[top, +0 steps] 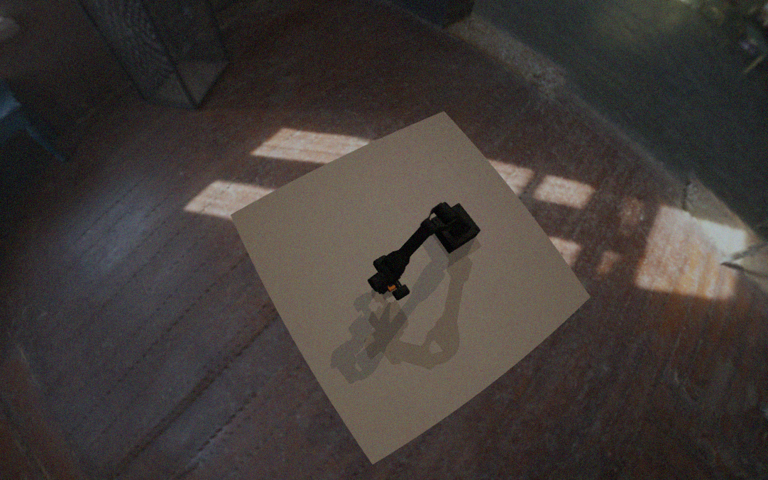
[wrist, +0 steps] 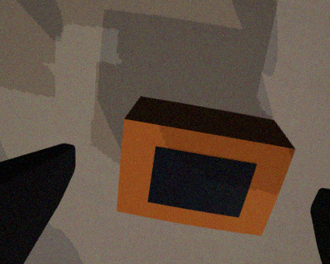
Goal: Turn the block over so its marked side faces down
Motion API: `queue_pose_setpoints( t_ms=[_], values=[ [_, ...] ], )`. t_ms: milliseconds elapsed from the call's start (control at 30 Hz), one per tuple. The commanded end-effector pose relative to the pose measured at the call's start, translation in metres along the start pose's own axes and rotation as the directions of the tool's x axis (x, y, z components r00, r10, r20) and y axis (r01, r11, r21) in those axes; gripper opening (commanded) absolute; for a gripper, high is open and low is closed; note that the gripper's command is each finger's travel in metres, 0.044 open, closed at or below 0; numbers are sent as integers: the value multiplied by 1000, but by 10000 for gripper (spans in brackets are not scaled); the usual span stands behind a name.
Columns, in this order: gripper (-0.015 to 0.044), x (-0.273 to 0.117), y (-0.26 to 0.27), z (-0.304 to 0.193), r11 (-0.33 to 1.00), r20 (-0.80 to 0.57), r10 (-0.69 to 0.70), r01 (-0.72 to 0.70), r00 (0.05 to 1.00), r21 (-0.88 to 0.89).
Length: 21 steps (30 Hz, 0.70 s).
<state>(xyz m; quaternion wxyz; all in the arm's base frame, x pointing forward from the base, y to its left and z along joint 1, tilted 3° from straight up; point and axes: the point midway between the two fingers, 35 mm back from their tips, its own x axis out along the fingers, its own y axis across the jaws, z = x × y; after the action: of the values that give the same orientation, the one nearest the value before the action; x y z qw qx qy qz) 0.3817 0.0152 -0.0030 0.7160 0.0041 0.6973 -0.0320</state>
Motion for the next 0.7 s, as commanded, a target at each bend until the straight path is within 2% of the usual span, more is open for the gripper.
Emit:
queue_pose_setpoints(
  t_ms=[0, 267, 467, 667],
  values=[
    [440, 10, -1, -3, 1000, -9, -5, 5, 1000, -1],
    [440, 21, -1, -3, 1000, -9, -5, 5, 1000, -1],
    [282, 21, -1, -3, 1000, -9, -5, 5, 1000, -1],
    [242, 21, -1, -3, 1000, -9, -5, 5, 1000, -1]
  ],
)
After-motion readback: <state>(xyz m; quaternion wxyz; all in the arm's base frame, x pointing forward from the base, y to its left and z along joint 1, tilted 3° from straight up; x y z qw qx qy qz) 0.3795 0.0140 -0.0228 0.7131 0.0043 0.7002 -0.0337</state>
